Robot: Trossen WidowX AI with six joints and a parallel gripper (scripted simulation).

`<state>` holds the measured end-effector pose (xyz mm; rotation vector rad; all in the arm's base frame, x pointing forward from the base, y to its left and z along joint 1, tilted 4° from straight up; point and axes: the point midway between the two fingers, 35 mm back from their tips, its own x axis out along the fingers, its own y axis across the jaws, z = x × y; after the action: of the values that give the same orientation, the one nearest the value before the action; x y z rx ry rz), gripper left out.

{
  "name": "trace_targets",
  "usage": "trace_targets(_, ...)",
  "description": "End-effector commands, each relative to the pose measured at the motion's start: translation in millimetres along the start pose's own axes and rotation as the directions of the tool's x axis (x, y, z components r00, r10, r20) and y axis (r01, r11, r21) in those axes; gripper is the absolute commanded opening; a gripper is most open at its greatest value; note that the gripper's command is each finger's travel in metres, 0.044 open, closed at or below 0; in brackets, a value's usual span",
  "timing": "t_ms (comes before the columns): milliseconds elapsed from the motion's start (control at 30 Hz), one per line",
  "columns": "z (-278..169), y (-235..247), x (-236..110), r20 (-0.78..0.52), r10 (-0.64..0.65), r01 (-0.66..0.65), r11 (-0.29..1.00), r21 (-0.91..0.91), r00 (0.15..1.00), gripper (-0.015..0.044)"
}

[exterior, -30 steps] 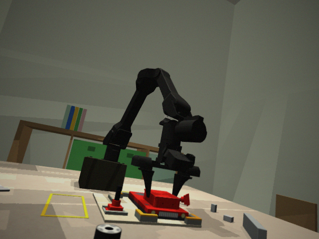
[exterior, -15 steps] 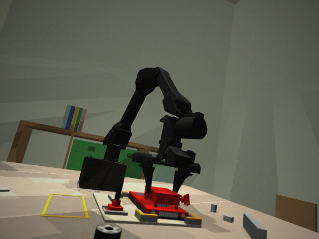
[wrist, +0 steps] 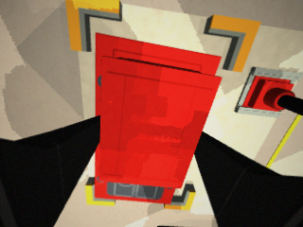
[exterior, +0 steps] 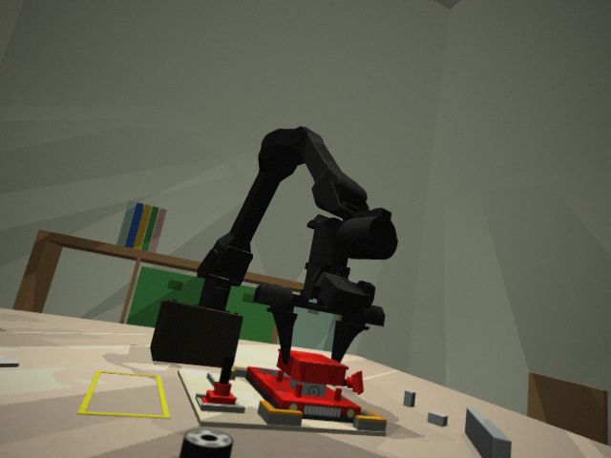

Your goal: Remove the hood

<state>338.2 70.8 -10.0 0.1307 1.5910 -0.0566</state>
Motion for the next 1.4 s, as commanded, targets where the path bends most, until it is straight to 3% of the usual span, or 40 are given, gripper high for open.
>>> trace_targets(0, 1.2, 0.3, -4.7, 0.006, 0.002, -0.002, 1.0, -0.003, 1.0, 0.0)
trace_targets(233, 1.3, 0.3, -11.1, 0.006, 0.002, -0.002, 1.0, -0.003, 1.0, 0.0)
trace_targets(500, 1.0, 0.0, -51.7, 0.006, 0.001, -0.001, 1.0, -0.003, 1.0, 0.0)
trace_targets(667, 1.8, -3.2, -45.8, 0.005, 0.001, -0.001, 1.0, 0.001, 1.0, 0.0)
trace_targets(1367, 9.7, -109.9, -49.7, 0.005, 0.002, -0.002, 1.0, 0.029, 1.0, 0.0)
